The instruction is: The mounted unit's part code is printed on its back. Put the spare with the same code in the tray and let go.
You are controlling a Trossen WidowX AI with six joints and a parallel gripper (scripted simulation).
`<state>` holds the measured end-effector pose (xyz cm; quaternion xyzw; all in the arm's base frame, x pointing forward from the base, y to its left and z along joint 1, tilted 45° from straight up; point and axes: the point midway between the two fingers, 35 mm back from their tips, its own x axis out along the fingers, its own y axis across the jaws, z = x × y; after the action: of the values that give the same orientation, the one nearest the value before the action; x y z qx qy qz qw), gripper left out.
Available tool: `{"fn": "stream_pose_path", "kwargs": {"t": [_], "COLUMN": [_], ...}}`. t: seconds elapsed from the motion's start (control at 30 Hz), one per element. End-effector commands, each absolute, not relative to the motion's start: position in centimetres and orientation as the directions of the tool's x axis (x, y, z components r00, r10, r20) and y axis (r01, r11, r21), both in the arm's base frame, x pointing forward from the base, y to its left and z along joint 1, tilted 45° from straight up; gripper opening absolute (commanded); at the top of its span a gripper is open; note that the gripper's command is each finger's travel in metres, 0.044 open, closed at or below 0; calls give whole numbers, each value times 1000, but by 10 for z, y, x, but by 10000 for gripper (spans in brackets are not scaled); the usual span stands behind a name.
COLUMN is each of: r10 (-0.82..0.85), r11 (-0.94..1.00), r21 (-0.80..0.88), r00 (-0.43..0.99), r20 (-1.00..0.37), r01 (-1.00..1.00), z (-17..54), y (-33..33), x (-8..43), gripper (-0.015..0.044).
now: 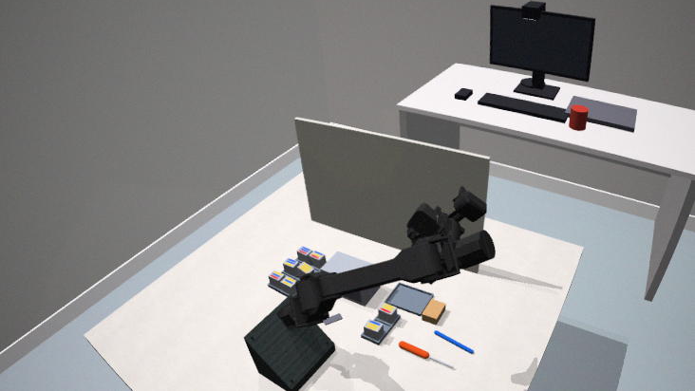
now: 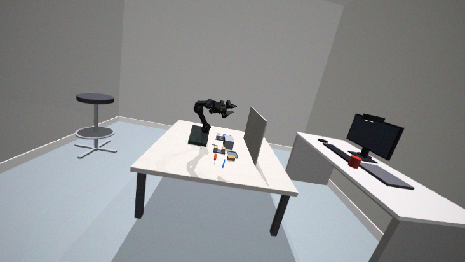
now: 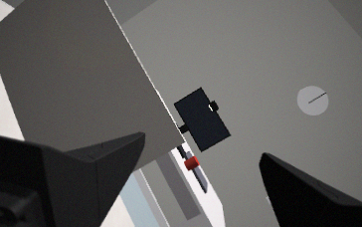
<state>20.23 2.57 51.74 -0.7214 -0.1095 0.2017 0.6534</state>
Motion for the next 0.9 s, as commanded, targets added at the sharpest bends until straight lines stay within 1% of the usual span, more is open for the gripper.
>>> {"fn": "stream_pose_path", "kwargs": {"t": [0.0,0.03,0.23,0.3,0.37,0.43,0.53,0.63,0.73,0.87], "r10": [422,422,420,417,413,407,390,341,279,185], "r11": [-122,-122,-99,-32,74,184,298,458,592,720], "r21": [-987,-987,-986,-978,-942,-870,-758,-563,-376,-216], "r00": [895,895,893,887,870,841,799,721,619,482], "r20": [-148,-148,-160,-199,-269,-357,-458,-603,-734,-856], "r01": [-106,-106,-131,-205,-326,-458,-580,-688,-713,-660], "z": [517,517,514,504,486,461,431,386,339,286], "y": [26,26,24,19,14,12,12,13,19,30], "x": [202,202,207,221,245,271,297,329,352,369], "gripper": [426,440,440,440,440,440,440,440,440,440]}}
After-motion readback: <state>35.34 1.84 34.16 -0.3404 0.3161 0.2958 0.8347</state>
